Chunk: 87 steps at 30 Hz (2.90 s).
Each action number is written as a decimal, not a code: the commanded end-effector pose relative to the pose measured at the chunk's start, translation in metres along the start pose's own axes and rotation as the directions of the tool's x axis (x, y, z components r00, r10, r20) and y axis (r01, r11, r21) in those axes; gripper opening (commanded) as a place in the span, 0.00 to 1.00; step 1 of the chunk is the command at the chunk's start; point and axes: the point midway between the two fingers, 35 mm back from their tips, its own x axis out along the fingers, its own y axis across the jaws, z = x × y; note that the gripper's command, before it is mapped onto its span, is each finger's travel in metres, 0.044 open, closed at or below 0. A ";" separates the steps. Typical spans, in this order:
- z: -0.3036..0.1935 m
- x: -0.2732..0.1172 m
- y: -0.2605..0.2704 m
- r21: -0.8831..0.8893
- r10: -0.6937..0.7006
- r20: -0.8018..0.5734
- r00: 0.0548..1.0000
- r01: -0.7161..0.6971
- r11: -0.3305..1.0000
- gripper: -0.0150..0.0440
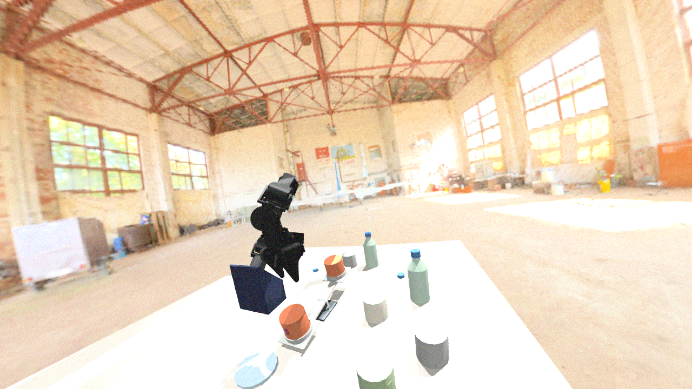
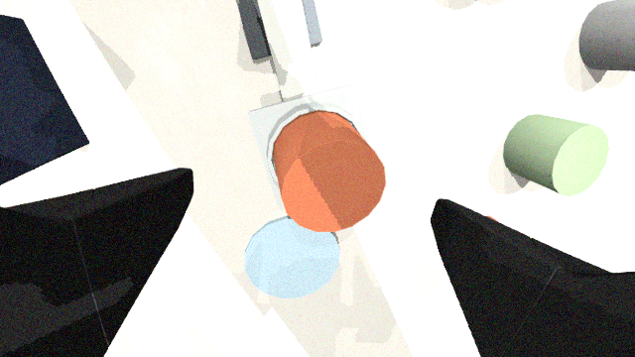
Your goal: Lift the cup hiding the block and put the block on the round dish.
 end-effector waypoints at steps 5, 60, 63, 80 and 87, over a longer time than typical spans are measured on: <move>-0.016 0.033 -0.019 -0.250 0.105 -0.055 0.993 -0.115 0.961 1.00; -0.028 0.119 -0.016 -0.353 0.148 -0.076 0.986 -0.166 0.921 1.00; -0.028 0.123 -0.014 -0.353 0.148 -0.076 0.986 -0.166 0.921 1.00; -0.028 0.124 -0.014 -0.353 0.148 -0.075 0.986 -0.166 0.921 0.84; -0.028 0.124 -0.014 -0.353 0.148 -0.075 0.986 -0.166 0.921 0.70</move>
